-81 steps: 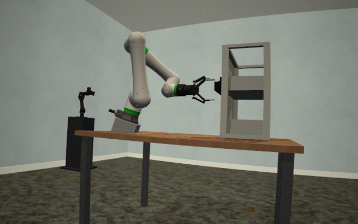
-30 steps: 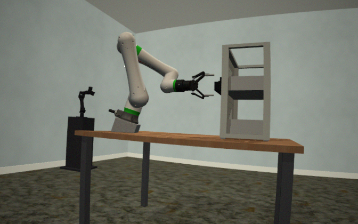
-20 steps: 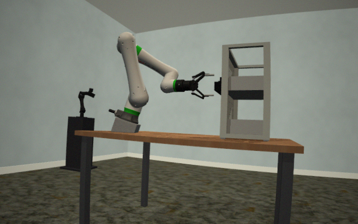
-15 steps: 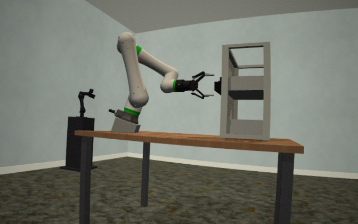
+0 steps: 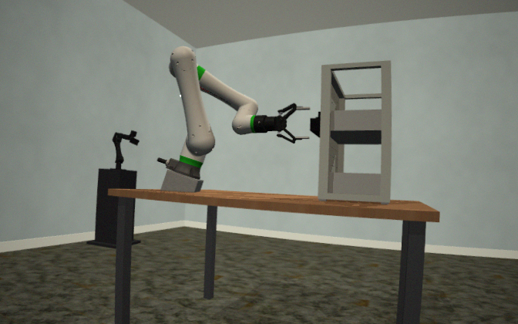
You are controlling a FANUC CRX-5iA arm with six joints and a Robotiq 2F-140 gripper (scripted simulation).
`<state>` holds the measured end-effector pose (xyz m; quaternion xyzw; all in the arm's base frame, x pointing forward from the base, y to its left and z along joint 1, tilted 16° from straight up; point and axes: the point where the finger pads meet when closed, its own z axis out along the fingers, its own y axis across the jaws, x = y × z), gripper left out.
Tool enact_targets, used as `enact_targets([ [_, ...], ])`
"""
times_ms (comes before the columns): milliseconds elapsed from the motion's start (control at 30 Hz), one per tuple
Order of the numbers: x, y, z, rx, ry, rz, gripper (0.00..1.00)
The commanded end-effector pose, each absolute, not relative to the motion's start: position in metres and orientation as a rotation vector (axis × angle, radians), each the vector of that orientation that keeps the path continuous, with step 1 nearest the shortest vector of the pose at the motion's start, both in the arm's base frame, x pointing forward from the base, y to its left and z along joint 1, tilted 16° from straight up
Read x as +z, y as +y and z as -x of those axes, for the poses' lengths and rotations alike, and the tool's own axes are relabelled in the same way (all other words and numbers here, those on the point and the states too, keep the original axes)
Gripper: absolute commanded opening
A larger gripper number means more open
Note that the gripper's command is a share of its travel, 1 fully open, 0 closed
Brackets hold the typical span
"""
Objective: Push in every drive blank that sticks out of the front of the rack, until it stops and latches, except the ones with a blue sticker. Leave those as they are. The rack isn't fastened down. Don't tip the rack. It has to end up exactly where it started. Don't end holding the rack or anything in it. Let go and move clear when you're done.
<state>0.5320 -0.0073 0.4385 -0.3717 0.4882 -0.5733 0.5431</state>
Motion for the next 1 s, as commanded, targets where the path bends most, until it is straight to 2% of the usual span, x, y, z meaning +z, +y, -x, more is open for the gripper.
enact_targets([
  [0,0.439,-0.007,-0.532,-1.361,1.159,0.882,1.0],
  [767,0.436,-0.011,-0.532,-1.361,1.159,0.882,1.0],
  [967,0.42,-0.034,-0.531,-1.361,1.159,0.882,1.0],
])
